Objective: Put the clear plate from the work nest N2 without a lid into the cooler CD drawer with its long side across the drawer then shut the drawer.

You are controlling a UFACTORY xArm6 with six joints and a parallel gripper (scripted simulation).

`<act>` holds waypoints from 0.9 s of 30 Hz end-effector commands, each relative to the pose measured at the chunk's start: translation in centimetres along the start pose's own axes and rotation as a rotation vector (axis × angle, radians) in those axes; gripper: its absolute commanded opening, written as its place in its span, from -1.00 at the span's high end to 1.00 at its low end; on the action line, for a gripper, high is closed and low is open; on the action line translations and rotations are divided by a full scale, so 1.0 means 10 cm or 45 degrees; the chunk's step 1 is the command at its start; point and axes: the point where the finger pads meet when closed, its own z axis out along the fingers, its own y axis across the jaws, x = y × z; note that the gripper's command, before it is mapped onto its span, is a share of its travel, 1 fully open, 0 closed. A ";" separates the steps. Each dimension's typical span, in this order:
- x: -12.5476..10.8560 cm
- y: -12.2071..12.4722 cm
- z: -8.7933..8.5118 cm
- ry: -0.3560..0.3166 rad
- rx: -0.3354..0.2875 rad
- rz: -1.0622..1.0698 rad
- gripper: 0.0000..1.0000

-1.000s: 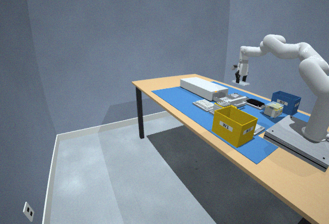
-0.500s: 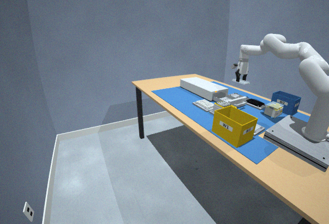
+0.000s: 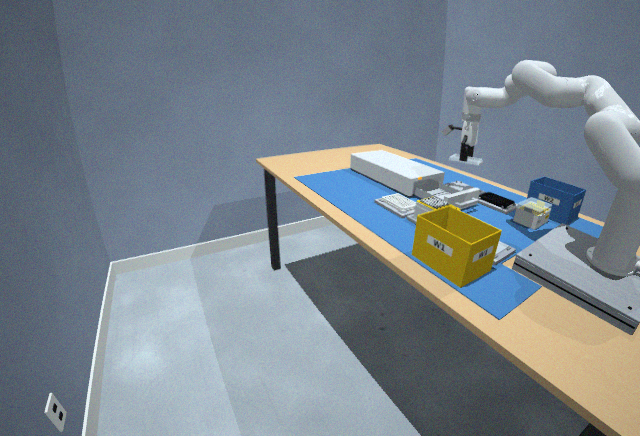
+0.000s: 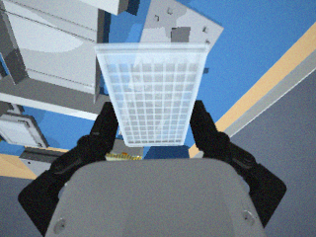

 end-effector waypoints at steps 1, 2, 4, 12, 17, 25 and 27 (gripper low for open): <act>0.02 -0.09 -0.03 0.019 -0.009 -0.163 1.00; 0.02 -0.12 -0.03 0.018 -0.009 -0.205 1.00; 0.02 -0.17 -0.03 0.018 -0.010 -0.290 1.00; 0.04 -0.38 -0.03 0.017 -0.012 -0.629 1.00; 0.04 -0.46 -0.03 0.016 -0.013 -0.757 1.00; 0.06 -0.68 -0.03 0.015 -0.015 -1.096 1.00; 0.06 -0.73 -0.03 0.014 -0.016 -1.181 1.00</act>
